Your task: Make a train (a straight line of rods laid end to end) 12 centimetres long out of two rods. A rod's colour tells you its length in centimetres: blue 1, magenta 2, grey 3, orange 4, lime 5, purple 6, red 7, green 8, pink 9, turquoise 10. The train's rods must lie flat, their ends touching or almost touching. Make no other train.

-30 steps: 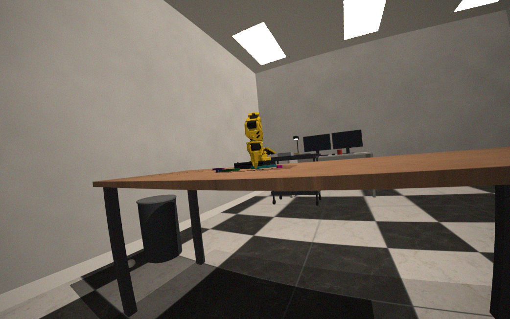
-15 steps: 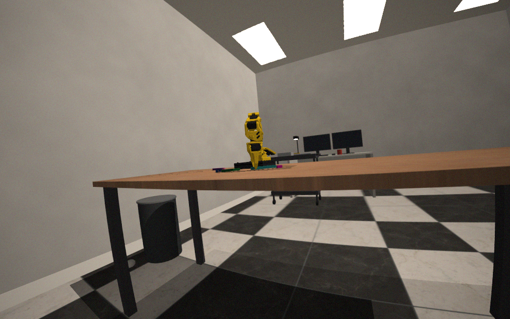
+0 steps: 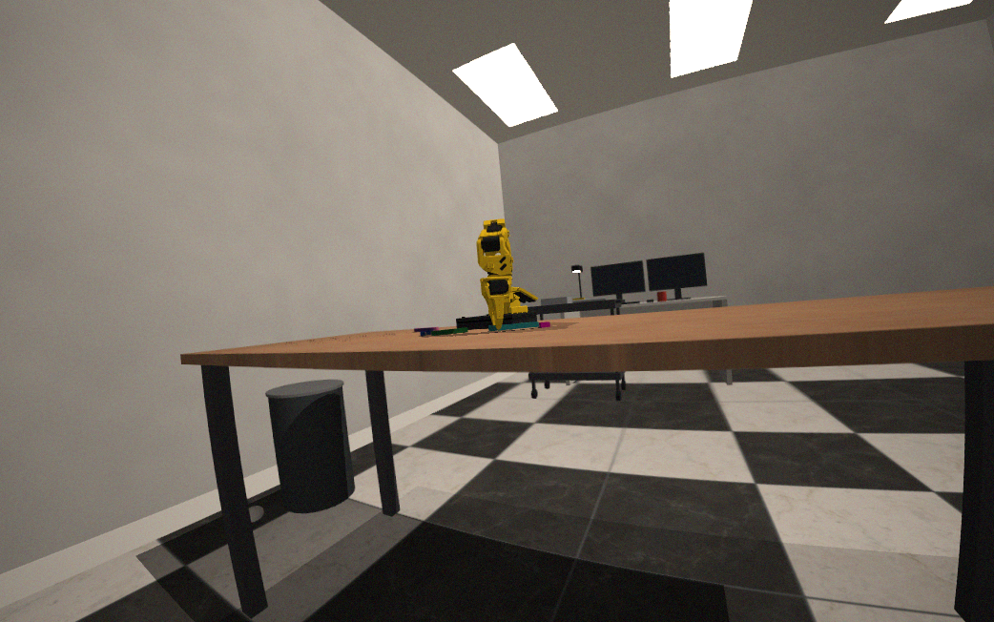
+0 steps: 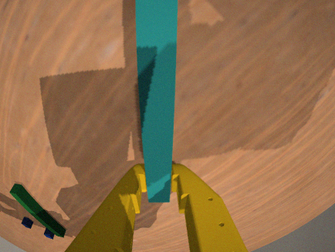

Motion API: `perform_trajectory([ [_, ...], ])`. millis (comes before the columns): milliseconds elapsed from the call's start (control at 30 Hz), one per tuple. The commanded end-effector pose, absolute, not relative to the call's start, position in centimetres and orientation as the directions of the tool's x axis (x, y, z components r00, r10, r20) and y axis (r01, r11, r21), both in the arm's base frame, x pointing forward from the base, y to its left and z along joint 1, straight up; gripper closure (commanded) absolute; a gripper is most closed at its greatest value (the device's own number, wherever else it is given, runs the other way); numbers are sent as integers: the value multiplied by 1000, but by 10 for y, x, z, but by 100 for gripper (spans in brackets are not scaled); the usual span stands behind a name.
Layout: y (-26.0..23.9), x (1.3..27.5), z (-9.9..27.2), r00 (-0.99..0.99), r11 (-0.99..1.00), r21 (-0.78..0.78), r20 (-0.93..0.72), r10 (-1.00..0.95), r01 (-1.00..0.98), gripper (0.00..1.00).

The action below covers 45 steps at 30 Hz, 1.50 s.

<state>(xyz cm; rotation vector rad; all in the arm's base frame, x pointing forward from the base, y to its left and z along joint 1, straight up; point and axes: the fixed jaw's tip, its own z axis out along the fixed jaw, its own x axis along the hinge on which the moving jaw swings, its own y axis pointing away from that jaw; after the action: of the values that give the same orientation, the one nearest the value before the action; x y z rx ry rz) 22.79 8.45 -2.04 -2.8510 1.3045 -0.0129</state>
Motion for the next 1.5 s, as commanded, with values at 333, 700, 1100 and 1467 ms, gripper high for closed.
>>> perform_trajectory([
  [333,85,223,-25,667,-667,7,-3,-745,-745,100],
  [700,85,222,-25,667,-667,7,-3,-745,-745,100],
  [1100,85,220,-23,663,-663,6,-2,-748,-748,100],
  [1467,85,220,-23,663,-663,6,-2,-748,-748,100],
])
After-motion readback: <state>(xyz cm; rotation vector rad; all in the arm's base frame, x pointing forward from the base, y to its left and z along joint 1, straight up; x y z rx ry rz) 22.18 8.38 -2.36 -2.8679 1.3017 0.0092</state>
